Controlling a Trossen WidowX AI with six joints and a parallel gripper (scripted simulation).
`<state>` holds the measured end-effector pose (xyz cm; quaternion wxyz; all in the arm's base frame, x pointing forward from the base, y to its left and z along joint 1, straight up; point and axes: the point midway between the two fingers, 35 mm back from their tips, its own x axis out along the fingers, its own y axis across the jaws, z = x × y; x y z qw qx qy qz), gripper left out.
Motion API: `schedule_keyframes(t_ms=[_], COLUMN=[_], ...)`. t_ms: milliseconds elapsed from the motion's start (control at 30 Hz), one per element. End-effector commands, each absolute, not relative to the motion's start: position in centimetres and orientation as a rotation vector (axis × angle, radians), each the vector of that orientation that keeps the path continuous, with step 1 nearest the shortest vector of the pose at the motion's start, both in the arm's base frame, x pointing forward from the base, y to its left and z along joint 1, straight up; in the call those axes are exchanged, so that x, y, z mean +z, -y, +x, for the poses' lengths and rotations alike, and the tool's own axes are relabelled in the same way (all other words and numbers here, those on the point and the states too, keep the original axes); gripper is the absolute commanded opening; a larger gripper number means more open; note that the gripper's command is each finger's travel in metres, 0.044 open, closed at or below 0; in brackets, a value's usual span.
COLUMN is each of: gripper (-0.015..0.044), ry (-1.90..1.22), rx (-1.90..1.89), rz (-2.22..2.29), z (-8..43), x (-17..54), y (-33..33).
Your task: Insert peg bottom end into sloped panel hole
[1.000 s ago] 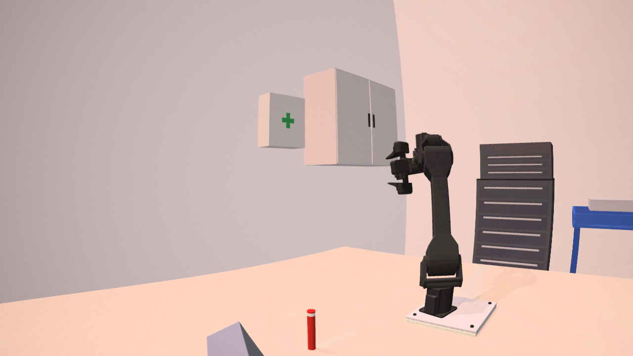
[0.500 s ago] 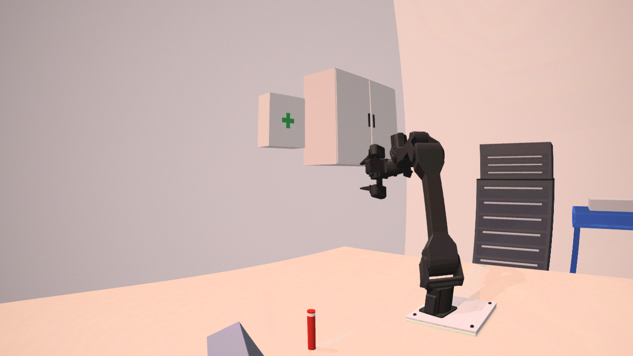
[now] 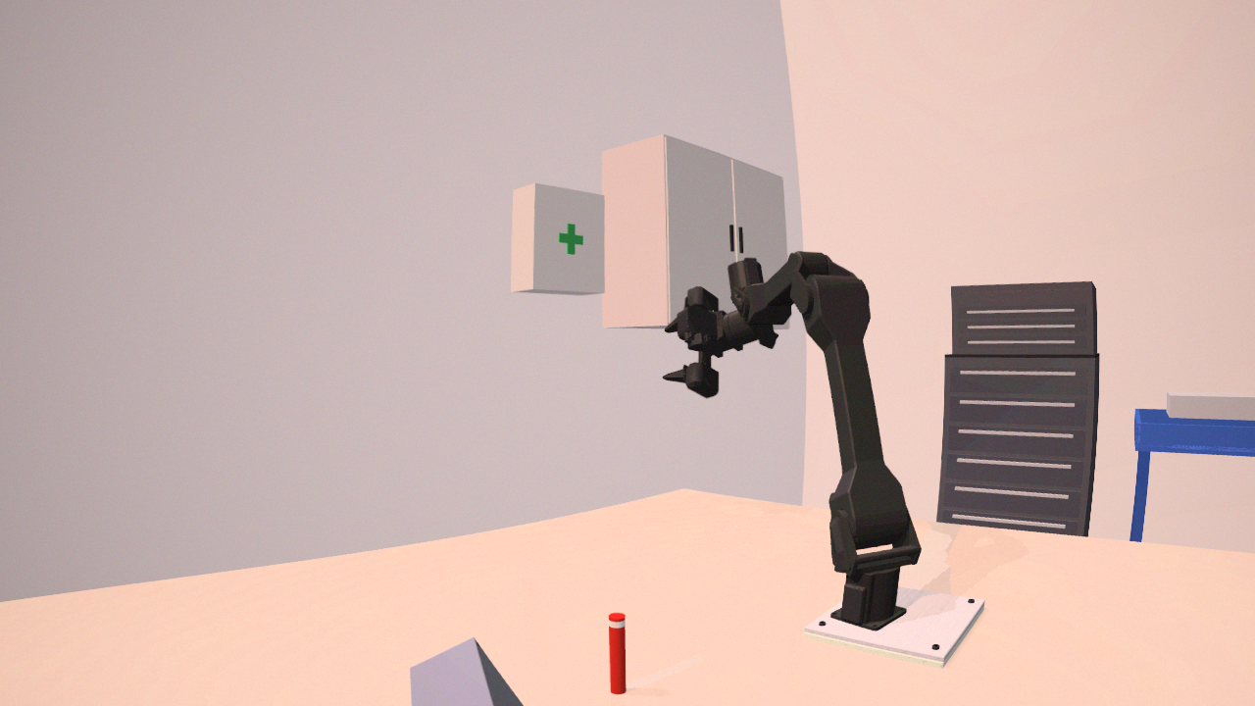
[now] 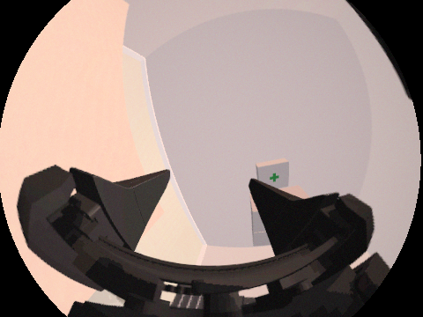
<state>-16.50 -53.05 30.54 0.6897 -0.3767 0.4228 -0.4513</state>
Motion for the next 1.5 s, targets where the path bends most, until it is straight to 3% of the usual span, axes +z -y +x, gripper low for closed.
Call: schedule_keyframes(t_ms=[0, 733, 1467], gripper=[0.0440, 0.0440, 0.0440], ry=[-0.918, -0.825, -0.822], rx=[-0.985, -0.813, -0.620], rz=[-0.799, -0.534, -0.295], z=[-13.8, -0.1, 12.4], x=[30.3, 26.7, 23.1], y=[53.3, 52.9, 48.1])
